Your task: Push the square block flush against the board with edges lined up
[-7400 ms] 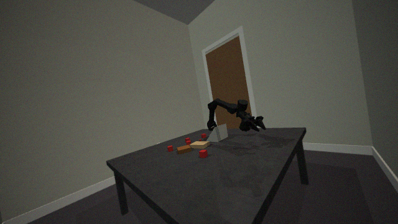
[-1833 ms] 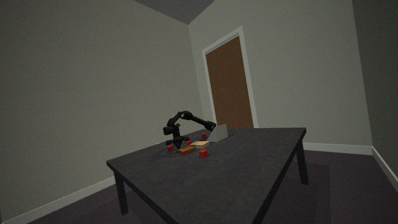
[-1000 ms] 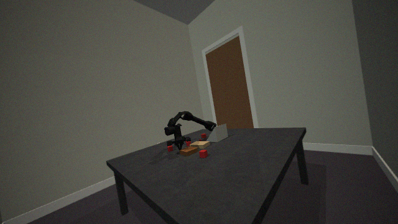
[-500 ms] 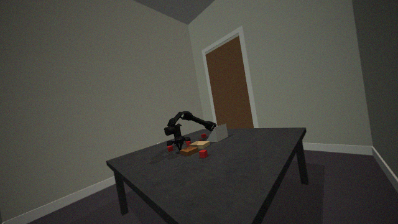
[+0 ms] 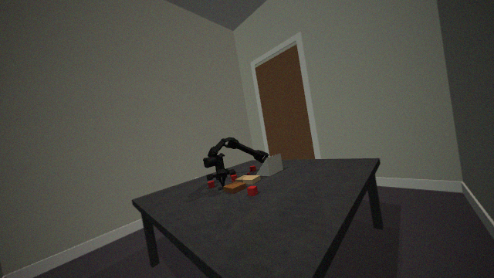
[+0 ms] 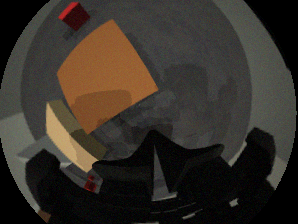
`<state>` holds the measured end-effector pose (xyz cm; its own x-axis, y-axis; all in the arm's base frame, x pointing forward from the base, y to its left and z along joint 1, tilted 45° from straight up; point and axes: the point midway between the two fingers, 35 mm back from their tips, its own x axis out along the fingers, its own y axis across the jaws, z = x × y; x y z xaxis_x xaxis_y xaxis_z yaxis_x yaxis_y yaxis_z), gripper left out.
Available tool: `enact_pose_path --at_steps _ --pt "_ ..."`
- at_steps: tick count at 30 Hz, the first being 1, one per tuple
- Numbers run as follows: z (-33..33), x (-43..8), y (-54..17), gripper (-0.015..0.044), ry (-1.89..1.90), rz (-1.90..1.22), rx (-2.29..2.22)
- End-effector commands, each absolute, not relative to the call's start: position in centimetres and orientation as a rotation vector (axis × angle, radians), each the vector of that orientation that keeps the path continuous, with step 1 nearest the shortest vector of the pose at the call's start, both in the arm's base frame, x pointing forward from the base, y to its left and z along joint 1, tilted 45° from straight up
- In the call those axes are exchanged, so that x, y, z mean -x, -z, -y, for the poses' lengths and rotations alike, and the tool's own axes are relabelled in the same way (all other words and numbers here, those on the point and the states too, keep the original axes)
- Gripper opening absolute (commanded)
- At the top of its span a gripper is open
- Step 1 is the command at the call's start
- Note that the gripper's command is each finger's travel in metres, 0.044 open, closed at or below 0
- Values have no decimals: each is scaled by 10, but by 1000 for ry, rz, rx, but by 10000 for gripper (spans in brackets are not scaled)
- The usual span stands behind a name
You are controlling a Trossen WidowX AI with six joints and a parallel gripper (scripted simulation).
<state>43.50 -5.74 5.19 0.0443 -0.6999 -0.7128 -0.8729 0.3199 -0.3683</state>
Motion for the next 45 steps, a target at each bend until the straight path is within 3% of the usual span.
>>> enact_pose_path --at_steps 1,16,45 --pt "64 -431 -54 0 -249 -1711 1432" --pt "25 -430 -92 0 -230 -1709 1414" --pt "18 -438 -86 0 560 -1468 655"
